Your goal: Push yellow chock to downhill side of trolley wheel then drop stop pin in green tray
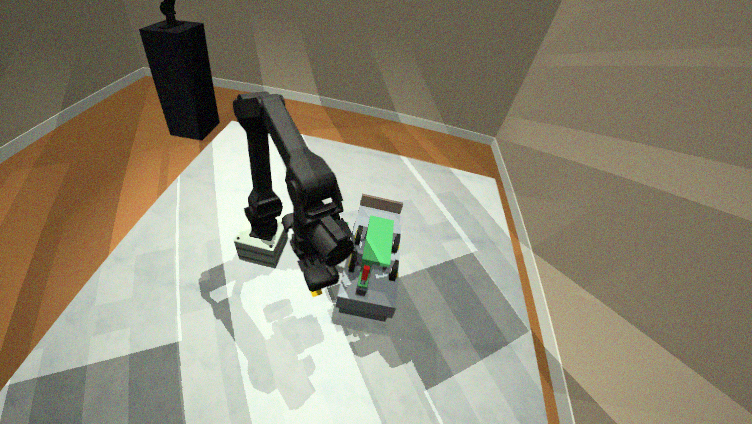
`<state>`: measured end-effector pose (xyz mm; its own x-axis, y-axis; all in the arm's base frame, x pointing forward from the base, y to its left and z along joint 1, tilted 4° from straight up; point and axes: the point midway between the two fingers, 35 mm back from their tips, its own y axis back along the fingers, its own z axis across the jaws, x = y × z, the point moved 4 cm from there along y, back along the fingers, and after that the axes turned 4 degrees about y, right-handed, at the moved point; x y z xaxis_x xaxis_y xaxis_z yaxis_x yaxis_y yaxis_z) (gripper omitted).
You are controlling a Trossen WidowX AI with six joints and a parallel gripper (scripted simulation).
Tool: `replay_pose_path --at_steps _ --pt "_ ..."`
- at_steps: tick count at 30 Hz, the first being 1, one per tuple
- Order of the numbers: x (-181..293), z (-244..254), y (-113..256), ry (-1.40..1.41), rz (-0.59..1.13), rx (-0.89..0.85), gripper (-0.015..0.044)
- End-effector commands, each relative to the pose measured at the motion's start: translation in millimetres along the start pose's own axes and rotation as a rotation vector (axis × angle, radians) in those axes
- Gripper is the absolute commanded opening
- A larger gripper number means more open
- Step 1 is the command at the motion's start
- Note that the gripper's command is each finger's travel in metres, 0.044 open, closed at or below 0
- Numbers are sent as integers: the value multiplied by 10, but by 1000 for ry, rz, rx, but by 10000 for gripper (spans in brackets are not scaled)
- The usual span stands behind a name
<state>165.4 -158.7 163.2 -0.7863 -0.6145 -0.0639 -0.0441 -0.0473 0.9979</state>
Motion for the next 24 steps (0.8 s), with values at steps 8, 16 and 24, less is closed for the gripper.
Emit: replay_pose_path --at_steps 8,16,24 --pt "-4 1 3 -358 -2 -3 0" --pt "-4 0 3 -614 -1 -4 0" --pt "-48 31 -1 -620 -2 -5 0"
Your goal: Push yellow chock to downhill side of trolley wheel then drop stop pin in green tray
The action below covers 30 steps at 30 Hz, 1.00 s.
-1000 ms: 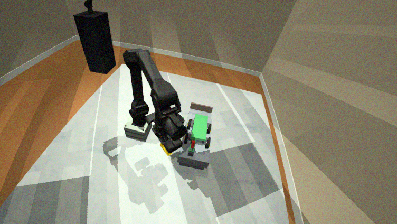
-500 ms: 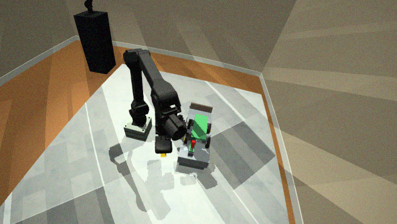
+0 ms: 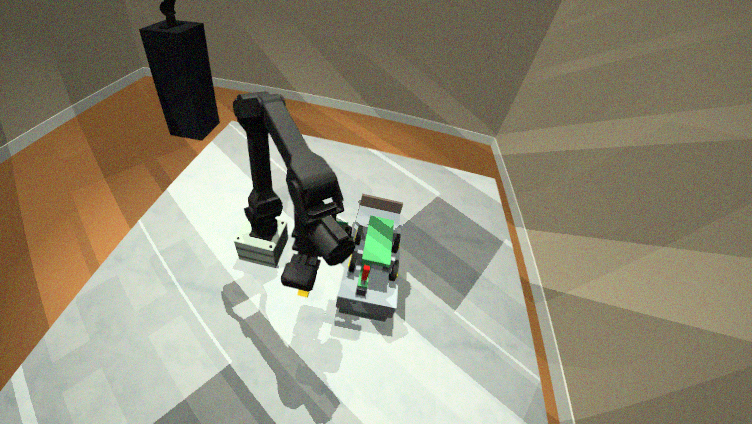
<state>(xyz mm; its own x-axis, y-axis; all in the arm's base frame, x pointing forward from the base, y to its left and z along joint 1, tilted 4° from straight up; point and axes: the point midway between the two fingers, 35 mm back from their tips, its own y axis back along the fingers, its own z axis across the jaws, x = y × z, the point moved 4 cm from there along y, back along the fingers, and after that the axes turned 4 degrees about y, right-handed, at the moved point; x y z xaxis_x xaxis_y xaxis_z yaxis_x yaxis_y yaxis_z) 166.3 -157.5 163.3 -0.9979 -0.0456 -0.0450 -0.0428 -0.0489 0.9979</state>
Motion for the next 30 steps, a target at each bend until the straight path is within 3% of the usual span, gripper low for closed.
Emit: replay_pose_path --at_steps 1,30 --pt "-24 81 -4 -3 -2 -4 0" --pt "-333 1055 -73 -3 -6 -14 0"
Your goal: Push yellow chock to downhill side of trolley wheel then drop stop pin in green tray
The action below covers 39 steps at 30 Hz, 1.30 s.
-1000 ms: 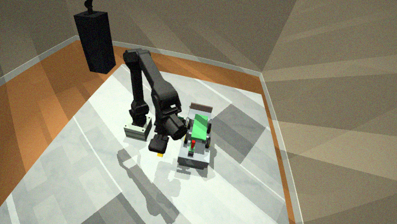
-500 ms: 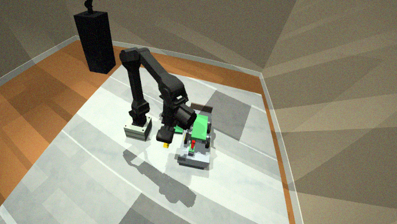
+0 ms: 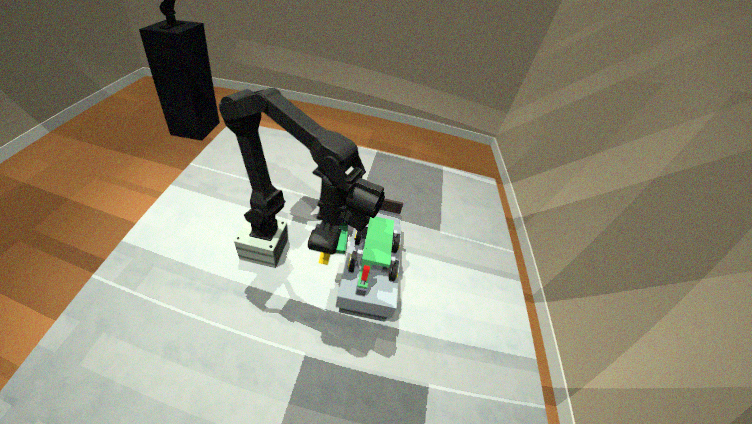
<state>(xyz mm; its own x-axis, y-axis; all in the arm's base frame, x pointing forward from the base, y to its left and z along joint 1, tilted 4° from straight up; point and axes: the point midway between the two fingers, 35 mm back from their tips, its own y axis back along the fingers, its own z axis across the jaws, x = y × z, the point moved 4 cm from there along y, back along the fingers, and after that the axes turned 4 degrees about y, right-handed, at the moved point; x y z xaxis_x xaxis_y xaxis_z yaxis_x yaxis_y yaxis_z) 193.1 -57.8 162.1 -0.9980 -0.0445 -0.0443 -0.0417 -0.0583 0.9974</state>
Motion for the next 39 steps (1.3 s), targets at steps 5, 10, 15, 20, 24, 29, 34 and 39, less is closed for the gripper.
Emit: replay_pose_path --at_steps 5,10,15,20,24,29,34,39 --pt "-63 226 -12 -2 -7 -6 0" --pt "-106 380 -21 -2 -8 -8 0" --pt "-147 535 -30 -2 -8 -10 0" --pt "-187 692 -40 -2 -9 -12 0" --pt "-218 818 -48 -2 -9 -13 0" --pt "-256 989 -61 -2 -10 -15 0" --pt "-299 1173 -73 -3 -10 -17 0" --pt "-344 1361 -82 -3 -10 -20 0"
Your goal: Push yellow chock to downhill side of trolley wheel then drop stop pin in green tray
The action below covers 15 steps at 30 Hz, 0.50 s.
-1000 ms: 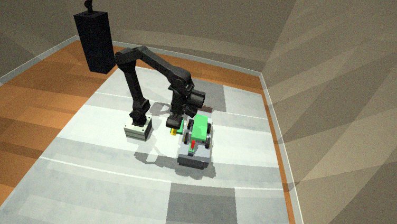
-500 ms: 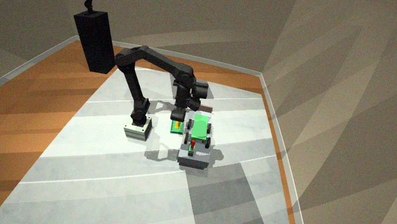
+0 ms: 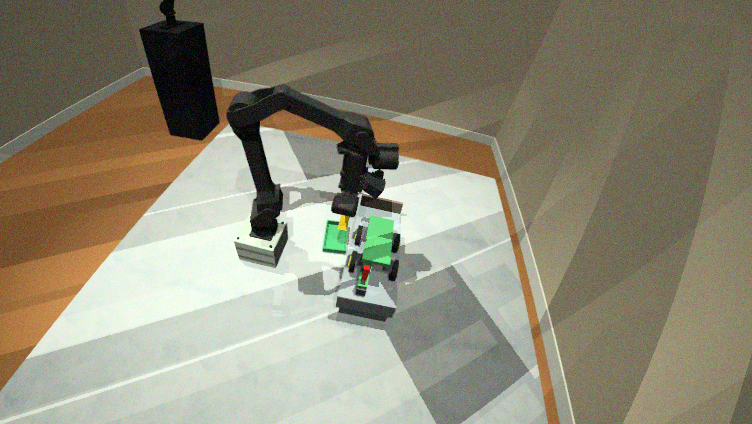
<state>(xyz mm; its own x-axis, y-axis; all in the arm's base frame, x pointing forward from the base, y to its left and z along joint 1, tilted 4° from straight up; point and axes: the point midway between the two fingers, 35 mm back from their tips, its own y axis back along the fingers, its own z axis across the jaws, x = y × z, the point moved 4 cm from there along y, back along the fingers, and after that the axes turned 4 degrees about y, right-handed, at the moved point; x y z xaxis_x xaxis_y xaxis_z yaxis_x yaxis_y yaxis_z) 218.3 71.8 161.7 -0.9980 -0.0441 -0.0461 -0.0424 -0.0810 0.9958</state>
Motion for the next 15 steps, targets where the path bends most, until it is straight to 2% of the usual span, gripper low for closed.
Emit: replay_pose_path --at_steps 1,15 --pt "-47 125 4 -2 -9 3 0" --pt "-235 727 -9 -2 -10 -4 0"
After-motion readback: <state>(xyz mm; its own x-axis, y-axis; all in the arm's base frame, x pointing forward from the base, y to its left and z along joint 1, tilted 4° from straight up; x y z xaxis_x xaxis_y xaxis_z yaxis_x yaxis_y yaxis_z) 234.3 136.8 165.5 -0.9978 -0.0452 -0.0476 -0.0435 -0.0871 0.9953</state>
